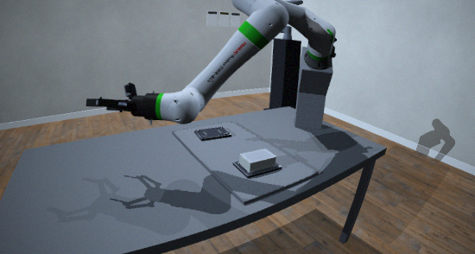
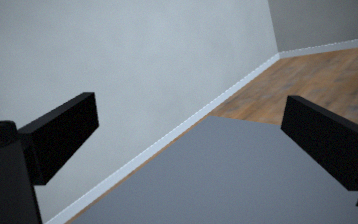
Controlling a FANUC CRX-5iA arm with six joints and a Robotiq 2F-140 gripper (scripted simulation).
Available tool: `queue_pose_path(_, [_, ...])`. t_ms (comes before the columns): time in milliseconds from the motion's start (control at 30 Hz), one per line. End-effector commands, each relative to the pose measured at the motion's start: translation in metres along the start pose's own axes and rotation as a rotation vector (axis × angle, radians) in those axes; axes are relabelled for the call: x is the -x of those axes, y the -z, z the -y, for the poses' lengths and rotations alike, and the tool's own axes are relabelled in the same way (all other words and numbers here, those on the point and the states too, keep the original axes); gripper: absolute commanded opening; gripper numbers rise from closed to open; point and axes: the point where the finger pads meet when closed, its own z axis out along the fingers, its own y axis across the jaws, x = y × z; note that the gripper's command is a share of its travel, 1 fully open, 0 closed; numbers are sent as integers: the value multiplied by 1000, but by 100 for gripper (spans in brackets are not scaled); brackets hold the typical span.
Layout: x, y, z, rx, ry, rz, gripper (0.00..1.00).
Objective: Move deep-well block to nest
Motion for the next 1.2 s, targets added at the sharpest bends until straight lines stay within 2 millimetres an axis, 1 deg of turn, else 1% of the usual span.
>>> queue_pose_path(0, [-2,0,1,-1,-1,-2,100])
queue_pose_path(533, [-2,0,1,-1,-1,-2,100])
queue_pose_path(733, [-20,11,-17,132,109,14,100])
queue_pose_path(767, [-20,11,-17,132,109,14,100])
queue_pose_path(1000, [-30,29,-41,259,218,69,100])
queue_pose_path(1100, [-30,29,-42,259,218,69,100])
queue_pose_path(1167, [-31,36,-49,302,258,100,100])
